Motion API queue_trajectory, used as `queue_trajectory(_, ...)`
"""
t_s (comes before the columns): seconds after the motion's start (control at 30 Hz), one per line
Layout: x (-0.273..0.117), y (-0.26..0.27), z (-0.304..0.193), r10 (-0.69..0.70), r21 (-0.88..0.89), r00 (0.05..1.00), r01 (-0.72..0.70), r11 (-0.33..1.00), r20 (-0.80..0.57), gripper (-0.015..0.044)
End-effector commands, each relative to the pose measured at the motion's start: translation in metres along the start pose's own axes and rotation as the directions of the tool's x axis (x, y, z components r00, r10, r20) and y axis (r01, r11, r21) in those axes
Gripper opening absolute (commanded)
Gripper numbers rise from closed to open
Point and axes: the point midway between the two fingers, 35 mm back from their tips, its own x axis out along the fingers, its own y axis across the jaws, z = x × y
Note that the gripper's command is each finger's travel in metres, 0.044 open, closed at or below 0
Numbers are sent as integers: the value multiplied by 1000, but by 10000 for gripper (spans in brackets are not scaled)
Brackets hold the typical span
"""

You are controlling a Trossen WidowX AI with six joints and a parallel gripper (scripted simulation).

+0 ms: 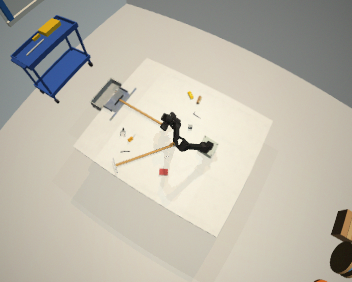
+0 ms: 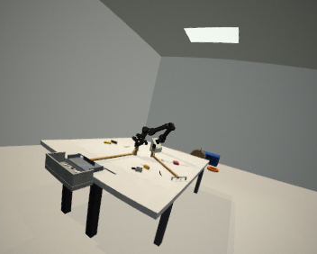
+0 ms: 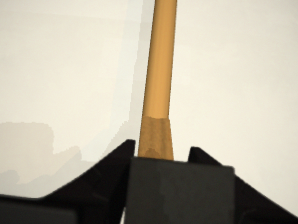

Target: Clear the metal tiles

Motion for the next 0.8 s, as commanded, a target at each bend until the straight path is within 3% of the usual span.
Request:
queue_trajectory(0.0, -9, 2, 1, 4, -10, 1000, -3, 1000, 17, 0)
queue_trajectory(0.77, -30, 2, -28, 3, -9, 1000, -2, 1000, 19, 0)
